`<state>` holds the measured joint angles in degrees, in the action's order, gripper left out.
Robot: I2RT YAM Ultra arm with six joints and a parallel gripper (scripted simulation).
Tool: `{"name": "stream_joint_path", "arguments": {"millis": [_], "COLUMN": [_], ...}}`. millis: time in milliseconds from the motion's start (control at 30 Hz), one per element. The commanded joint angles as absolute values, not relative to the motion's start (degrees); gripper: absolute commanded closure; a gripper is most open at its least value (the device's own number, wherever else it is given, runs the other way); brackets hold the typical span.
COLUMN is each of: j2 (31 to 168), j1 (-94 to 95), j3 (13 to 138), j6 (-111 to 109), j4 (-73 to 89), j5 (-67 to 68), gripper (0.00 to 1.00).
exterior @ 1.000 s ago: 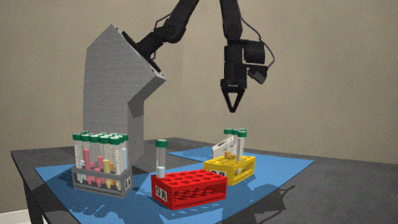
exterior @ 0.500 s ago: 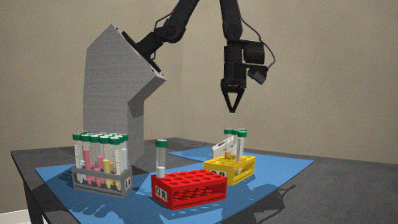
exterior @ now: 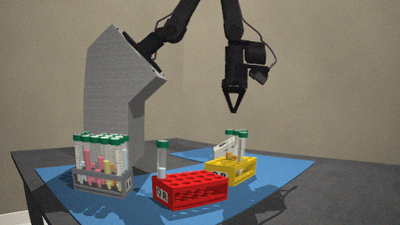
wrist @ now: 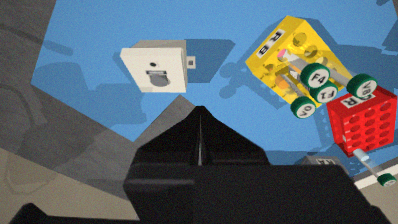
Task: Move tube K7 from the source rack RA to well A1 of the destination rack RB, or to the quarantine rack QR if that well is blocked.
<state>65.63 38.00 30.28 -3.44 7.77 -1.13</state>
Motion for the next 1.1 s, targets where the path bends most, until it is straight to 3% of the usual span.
{"name": "stream_joint_path", "arguments": {"millis": [0,567,1067], "j2": [64.4,64.4,67.2], "j1": [37.9,37.9,53.4], "j3": [31.8,31.8,31.6], "j6": [-2.8,-2.8,7.2], "j4": [8.1,8.1,6.8], "j5": [-0.7,-0.7,9.9], "gripper": [1.0,1.0,1.0]}}
